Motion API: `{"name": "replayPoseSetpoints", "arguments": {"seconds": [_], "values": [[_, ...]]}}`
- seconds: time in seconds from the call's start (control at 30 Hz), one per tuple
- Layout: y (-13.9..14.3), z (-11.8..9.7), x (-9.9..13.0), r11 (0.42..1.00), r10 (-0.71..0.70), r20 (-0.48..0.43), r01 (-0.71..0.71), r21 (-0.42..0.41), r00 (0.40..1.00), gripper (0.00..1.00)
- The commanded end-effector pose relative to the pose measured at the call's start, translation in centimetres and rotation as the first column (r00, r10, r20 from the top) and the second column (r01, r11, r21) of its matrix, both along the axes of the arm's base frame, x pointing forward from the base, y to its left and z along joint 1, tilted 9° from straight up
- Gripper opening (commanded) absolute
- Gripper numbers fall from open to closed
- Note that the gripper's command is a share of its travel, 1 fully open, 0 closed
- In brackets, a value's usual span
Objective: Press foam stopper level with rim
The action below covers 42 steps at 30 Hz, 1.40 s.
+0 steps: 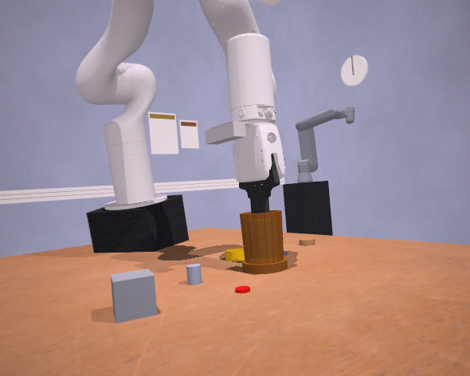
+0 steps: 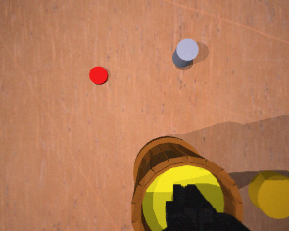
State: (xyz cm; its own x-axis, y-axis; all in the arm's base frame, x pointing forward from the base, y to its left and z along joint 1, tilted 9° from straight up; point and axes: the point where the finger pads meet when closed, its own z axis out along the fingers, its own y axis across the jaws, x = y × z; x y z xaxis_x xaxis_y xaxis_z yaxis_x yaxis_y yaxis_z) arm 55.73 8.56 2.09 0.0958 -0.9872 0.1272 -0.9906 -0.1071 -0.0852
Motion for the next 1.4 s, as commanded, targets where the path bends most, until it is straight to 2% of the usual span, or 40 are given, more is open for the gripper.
{"name": "replayPoseSetpoints", "arguments": {"seconds": [0.0,1.37], "values": [[0.0,0.3,0.1,1.000,0.000,0.002,0.000,0.000,1.000,0.00],[0.3,2.2,-0.1,1.000,0.000,0.002,0.000,0.000,1.000,0.00]]}}
